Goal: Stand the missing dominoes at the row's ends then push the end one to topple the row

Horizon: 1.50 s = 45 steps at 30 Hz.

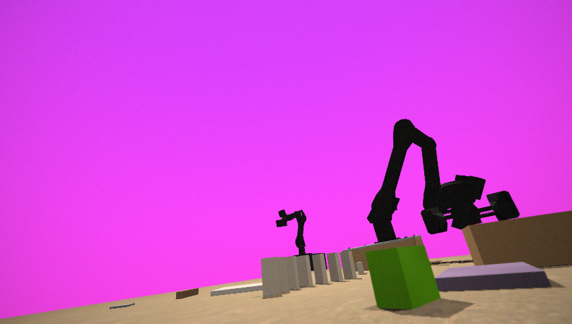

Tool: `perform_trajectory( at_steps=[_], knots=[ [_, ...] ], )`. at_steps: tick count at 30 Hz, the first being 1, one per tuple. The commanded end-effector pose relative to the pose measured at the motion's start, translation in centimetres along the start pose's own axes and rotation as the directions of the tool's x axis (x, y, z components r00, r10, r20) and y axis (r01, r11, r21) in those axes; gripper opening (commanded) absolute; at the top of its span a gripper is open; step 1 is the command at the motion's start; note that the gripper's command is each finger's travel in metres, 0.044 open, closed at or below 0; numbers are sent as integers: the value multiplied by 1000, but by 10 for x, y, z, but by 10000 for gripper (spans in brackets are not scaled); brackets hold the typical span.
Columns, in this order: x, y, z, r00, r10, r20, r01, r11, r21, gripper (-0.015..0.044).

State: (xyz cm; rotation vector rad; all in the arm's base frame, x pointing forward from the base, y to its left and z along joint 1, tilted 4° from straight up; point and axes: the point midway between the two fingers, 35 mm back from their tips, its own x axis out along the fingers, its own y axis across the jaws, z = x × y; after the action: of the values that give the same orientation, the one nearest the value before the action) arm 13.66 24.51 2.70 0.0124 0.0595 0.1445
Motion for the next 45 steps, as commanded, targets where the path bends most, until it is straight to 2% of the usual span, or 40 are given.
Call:
perform_trajectory(
  at_steps=[1, 10, 12, 17, 22, 28, 34, 45],
  knots=[
    [2, 1, 2, 1000, 4, -13, -4, 1000, -14, 440],
    [50, 54, -5, 956, 82, -281, -99, 994, -50, 440],
    [58, 60, -10, 919, 87, -384, -125, 989, -75, 440],
    [69, 58, -13, 746, 54, -664, -156, 983, -95, 440],
    [60, 40, 8, 480, 17, -877, -111, 993, -41, 440],
    [39, 16, 30, 261, -23, -965, -40, 999, -35, 440],
    [25, 3, 44, 147, -46, -988, 2, 999, -46, 440],
    [23, 1, 45, 133, -48, -990, 7, 999, -47, 440]
  ],
)
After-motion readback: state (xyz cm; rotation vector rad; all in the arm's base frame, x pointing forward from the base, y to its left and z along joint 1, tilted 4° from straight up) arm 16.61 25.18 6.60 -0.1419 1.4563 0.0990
